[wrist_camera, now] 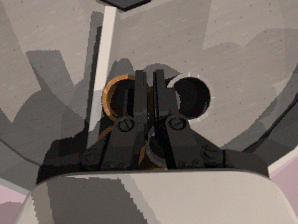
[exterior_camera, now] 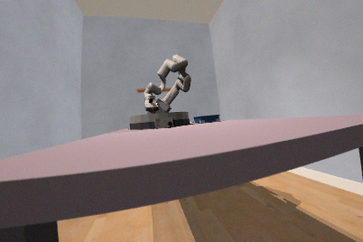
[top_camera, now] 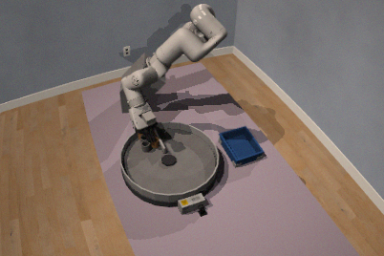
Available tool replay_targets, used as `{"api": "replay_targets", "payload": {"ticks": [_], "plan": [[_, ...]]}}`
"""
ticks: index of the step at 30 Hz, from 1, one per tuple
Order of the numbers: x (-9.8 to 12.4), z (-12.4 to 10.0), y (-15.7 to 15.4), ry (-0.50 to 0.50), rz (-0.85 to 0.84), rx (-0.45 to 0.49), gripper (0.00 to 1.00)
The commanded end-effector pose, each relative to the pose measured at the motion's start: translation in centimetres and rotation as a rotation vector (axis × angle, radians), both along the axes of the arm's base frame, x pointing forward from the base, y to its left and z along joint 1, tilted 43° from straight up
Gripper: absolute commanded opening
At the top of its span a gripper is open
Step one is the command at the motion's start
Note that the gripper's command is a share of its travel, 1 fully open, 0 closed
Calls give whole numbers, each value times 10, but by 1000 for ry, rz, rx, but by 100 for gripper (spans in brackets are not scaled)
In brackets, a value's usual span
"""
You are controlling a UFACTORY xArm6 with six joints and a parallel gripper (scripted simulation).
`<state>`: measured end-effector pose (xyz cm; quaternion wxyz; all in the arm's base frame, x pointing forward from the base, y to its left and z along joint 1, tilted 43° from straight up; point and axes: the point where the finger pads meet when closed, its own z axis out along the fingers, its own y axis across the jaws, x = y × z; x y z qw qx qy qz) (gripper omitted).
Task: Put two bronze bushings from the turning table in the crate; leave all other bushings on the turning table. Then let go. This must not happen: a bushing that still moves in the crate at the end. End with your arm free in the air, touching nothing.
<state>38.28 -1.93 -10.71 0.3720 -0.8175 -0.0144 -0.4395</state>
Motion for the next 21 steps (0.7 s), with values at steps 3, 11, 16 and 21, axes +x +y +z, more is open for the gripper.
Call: {"api": "replay_targets", "payload": {"ticks": [3,11,16,21], "plan": [[0,5,-4,-1,0,0,0],[-4,21,-20,-1,0,0,0],[-7,39,-36,-1,0,0,0],[-10,49,-45,-1,0,0,0]]}}
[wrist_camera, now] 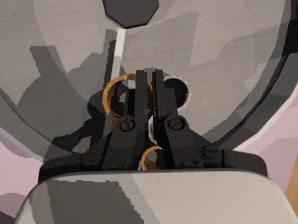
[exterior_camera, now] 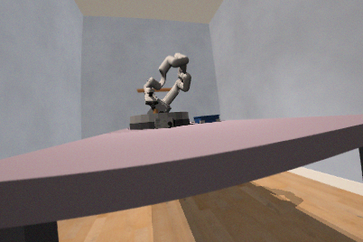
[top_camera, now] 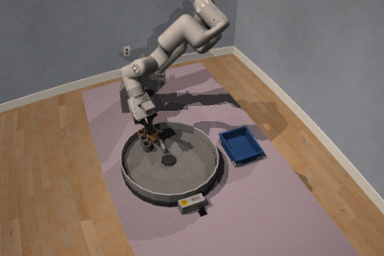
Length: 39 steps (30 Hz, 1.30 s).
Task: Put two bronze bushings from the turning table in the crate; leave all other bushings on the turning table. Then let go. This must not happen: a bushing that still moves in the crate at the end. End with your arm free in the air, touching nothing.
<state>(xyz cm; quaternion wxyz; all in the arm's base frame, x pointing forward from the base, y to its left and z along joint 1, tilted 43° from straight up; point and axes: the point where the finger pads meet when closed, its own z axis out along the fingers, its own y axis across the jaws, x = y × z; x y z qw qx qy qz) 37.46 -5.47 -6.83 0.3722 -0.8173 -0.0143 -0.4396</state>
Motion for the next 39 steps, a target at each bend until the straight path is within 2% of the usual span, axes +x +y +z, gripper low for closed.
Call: {"api": "replay_targets", "payload": {"ticks": [1,25,31,39], "plan": [[-2,11,-10,-1,0,-1,0],[0,17,-5,-1,0,-1,0],[5,36,15,-1,0,-1,0],[16,78,58,-1,0,-1,0]]}}
